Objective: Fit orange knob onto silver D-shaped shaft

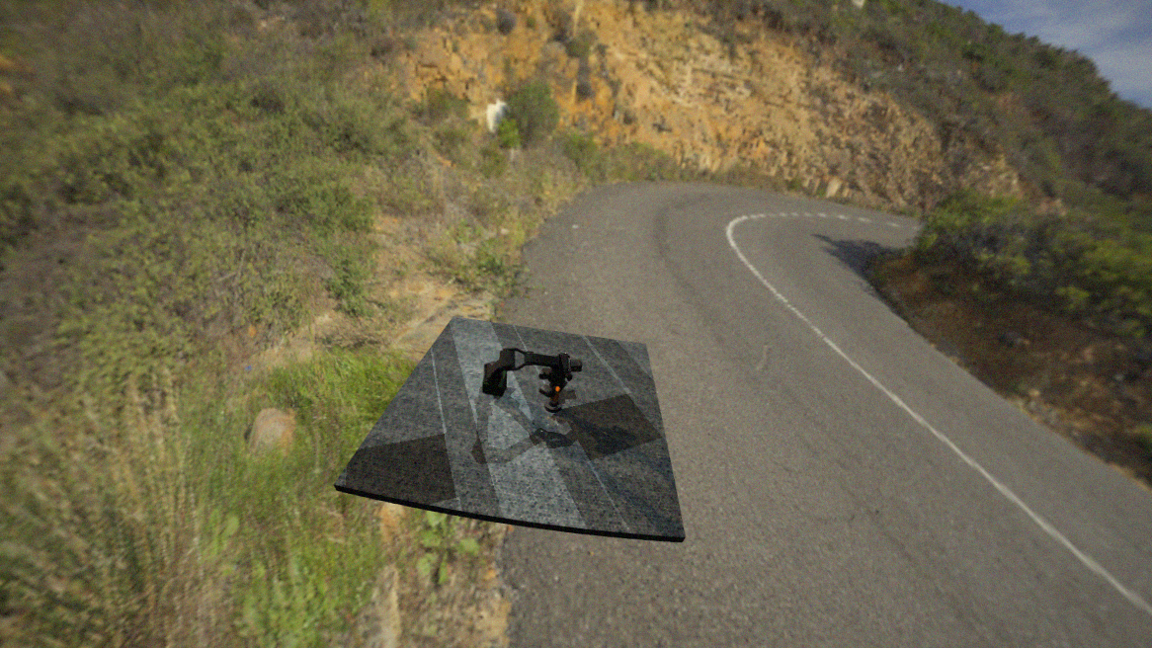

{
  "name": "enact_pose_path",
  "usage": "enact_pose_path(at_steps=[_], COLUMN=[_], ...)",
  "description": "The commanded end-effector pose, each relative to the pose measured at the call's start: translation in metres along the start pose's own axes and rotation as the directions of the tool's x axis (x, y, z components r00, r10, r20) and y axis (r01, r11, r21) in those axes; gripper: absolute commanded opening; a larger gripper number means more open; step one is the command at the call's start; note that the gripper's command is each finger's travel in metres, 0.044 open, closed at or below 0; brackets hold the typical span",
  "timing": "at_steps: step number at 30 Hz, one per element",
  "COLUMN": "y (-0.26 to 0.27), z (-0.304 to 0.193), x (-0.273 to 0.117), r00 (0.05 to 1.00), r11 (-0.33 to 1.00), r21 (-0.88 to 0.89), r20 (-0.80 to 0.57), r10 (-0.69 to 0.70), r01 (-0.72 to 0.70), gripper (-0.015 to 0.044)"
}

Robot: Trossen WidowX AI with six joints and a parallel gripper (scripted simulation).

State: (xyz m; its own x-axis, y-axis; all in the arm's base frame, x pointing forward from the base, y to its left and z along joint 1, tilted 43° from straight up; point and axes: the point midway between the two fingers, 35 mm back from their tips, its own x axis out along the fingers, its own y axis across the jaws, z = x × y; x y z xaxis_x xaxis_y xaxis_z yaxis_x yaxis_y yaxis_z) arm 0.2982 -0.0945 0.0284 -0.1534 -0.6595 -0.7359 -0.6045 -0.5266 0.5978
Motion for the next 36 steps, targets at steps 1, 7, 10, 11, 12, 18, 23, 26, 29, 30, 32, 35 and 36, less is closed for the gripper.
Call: enact_pose_path(at_steps=[1, 7, 10, 11, 12, 18, 23, 26, 29, 30, 32, 35, 36], y=[0.0, 0.001, 0.001, 0.001, 0.0, 0.001, 0.001, 0.001, 0.001, 0.001, 0.001, 0.001, 0.001], z=[0.0, 0.0, 0.0, 0.0, 0.0, 0.0, 0.0, 0.0, 0.0, 0.0, 0.0, 0.0, 0.0], x=[0.003, 0.009, 0.013, 0.014, 0.015, 0.013, 0.013, 0.013, 0.013, 0.013, 0.013, 0.013, 0.013], r00=[1.0, 1.0, 1.0, 1.0, 1.0, 1.0, 1.0, 1.0, 1.0, 1.0, 1.0, 1.0, 1.0], r11=[1.0, 1.0, 1.0, 1.0, 1.0, 1.0, 1.0, 1.0, 1.0, 1.0, 1.0, 1.0, 1.0], r21=[-0.002, 0.0, 0.0, 0.0, 0.0, 0.005, 0.005, 0.005, 0.005, 0.005, 0.005, 0.005, 0.005], r20=[-0.005, -0.006, -0.006, -0.006, -0.006, 0.001, 0.001, 0.001, 0.001, 0.001, 0.001, 0.001, 0.001], r10=[0.002, 0.003, 0.003, 0.003, 0.003, 0.0, 0.0, 0.0, 0.0, 0.0, 0.0, 0.0, 0.0], r01=[-0.003, -0.003, -0.003, -0.003, -0.003, 0.0, 0.0, 0.0, 0.0, 0.0, 0.0, 0.0, 0.0], gripper=[0.0, 0.0, 0.0, 0.0, 0.0, 0.0, 0.0079, 0.0158, 0.0236, 0.0263, 0.0315, 0.0394, 0.042])
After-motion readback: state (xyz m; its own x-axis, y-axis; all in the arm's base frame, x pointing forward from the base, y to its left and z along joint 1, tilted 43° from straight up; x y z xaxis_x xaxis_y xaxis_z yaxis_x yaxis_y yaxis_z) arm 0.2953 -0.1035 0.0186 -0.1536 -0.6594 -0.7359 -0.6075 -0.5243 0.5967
